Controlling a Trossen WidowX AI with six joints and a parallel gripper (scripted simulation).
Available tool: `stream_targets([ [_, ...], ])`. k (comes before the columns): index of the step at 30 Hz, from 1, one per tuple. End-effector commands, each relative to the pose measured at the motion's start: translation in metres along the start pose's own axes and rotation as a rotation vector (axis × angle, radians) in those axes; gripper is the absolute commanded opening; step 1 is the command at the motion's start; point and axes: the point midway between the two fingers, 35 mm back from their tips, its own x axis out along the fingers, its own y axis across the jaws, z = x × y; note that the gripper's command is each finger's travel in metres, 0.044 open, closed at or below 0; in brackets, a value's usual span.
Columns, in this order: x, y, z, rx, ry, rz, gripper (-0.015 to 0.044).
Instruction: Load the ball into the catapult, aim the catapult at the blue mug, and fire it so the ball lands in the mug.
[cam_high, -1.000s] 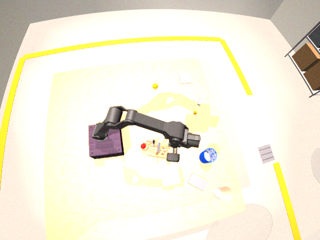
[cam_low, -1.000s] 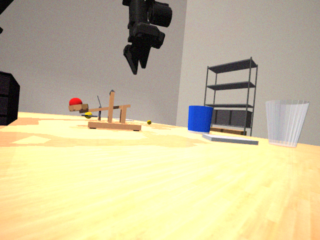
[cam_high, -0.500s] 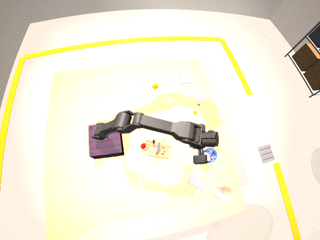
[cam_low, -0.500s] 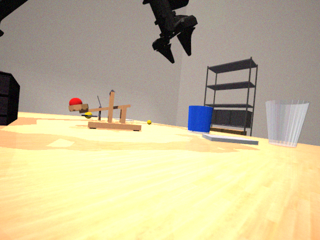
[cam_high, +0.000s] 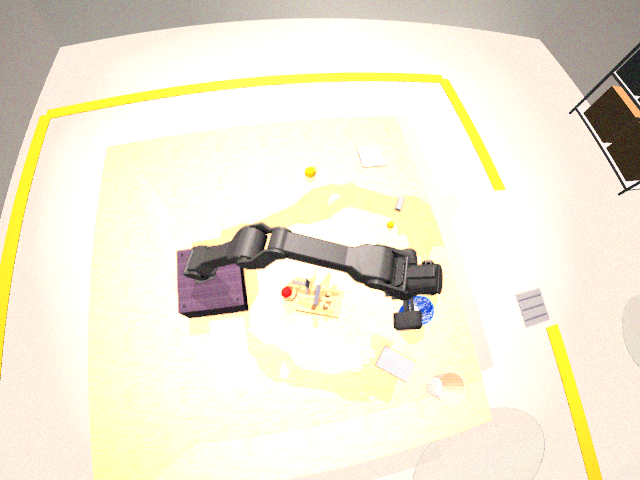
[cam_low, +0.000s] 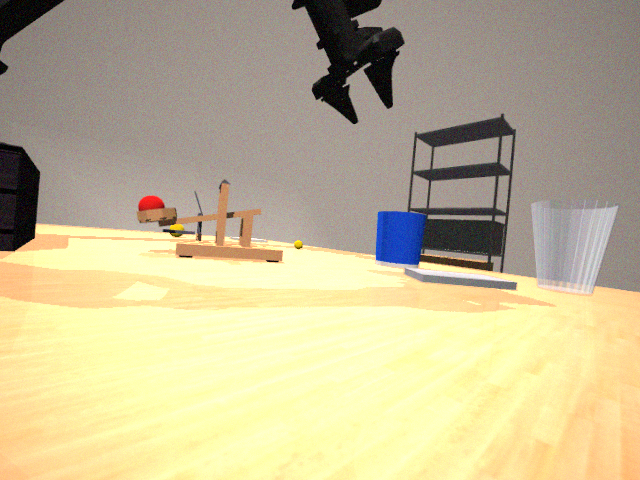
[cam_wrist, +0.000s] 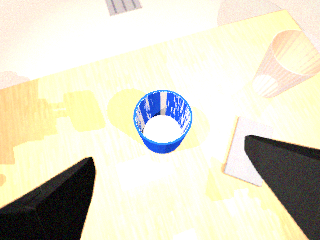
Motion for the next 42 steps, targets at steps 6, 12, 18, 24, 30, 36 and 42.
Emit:
stream_targets([
  [6, 0.000, 0.000, 0.001, -0.006, -0.004, 0.003, 0.0387],
  [12, 0.000, 0.000, 0.001, -0.006, -0.004, 0.003, 0.0230],
  [18, 0.000, 0.000, 0.001, -0.006, -0.004, 0.003, 0.0072],
  [24, 0.000, 0.000, 0.001, -0.006, -0.004, 0.003, 0.0000],
  [30, 0.000, 0.001, 0.000, -0.008, -0.001, 0.002, 0.0000],
  [36, 0.010, 0.022, -0.028, -0.098, 0.104, -0.013, 0.0000],
  [42, 0.017, 0.045, -0.060, -0.211, 0.223, -0.028, 0.0000],
])
